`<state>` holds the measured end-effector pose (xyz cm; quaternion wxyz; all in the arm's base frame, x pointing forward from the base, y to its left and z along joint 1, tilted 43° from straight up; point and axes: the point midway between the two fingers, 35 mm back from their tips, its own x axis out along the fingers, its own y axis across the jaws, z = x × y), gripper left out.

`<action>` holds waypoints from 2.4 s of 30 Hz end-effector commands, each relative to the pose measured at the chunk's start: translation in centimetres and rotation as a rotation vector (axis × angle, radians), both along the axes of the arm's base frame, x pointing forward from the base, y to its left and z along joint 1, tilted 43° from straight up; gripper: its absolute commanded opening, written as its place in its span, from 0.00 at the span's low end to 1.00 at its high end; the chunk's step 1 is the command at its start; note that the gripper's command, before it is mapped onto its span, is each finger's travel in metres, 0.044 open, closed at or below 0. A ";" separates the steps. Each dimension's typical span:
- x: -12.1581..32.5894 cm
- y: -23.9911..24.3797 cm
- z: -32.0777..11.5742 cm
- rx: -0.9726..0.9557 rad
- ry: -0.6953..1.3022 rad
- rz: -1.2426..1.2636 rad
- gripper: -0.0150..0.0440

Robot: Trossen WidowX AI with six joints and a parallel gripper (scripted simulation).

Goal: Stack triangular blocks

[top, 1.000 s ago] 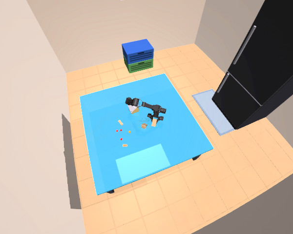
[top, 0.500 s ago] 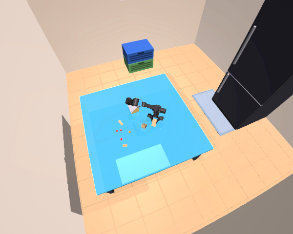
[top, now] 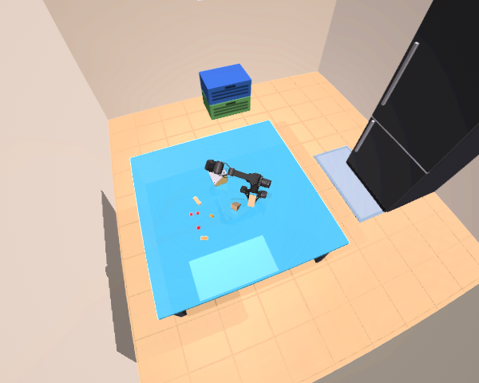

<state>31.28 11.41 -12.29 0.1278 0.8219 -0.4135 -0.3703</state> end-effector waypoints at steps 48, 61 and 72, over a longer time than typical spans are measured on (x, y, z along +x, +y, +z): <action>5.8 -1.5 5.2 0.620 0.646 -0.550 0.57; 5.8 -1.5 5.2 0.620 0.646 -0.550 1.00; 5.3 2.5 9.4 0.654 0.609 -0.515 1.00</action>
